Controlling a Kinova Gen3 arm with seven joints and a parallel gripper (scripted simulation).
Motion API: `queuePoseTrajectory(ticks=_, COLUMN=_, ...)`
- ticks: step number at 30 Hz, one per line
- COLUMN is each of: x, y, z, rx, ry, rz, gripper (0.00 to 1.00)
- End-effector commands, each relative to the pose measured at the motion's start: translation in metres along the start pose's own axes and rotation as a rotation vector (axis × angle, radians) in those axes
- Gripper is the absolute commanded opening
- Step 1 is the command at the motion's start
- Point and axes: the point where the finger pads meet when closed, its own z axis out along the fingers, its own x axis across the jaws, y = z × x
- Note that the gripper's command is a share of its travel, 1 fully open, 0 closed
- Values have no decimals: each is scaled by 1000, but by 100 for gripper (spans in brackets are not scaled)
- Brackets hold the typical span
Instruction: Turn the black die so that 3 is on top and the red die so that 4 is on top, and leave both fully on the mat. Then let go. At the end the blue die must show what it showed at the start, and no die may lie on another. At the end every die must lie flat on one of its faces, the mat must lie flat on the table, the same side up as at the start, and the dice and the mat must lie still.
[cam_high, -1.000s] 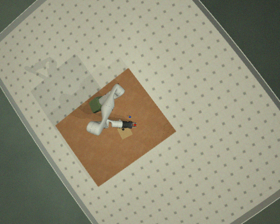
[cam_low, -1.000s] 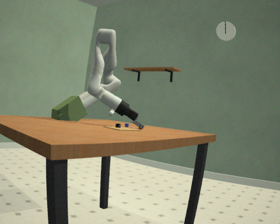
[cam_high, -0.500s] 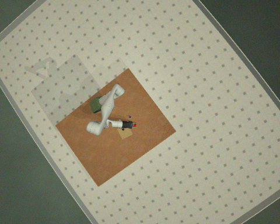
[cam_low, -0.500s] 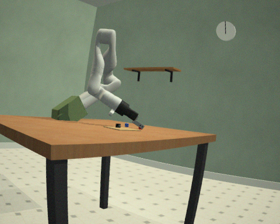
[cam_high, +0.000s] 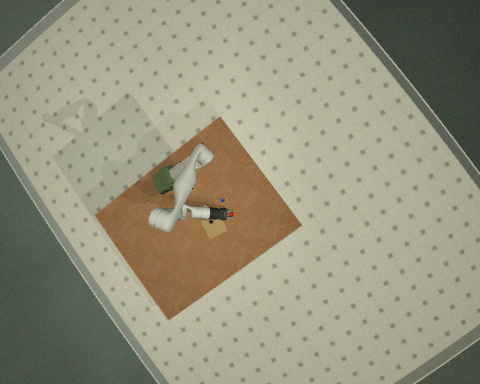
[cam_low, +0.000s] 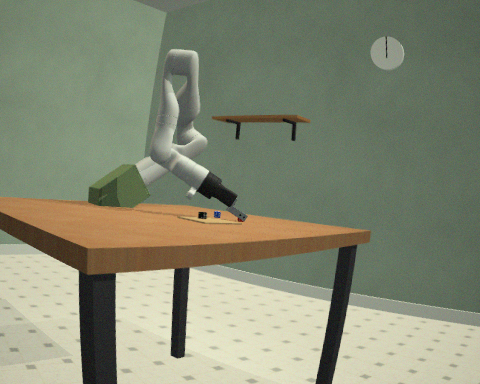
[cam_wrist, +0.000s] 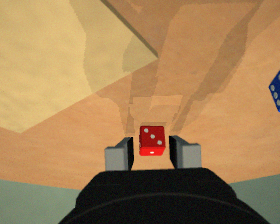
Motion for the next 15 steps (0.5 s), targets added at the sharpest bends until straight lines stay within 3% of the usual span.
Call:
queuePoseTrajectory(ticks=1, x=0, y=1, z=-1, rx=-1, ry=-1, rz=-1, gripper=70)
queuePoseTrajectory(ticks=15, x=0, y=1, z=-39, rx=-1, ry=-1, rz=-1, gripper=70)
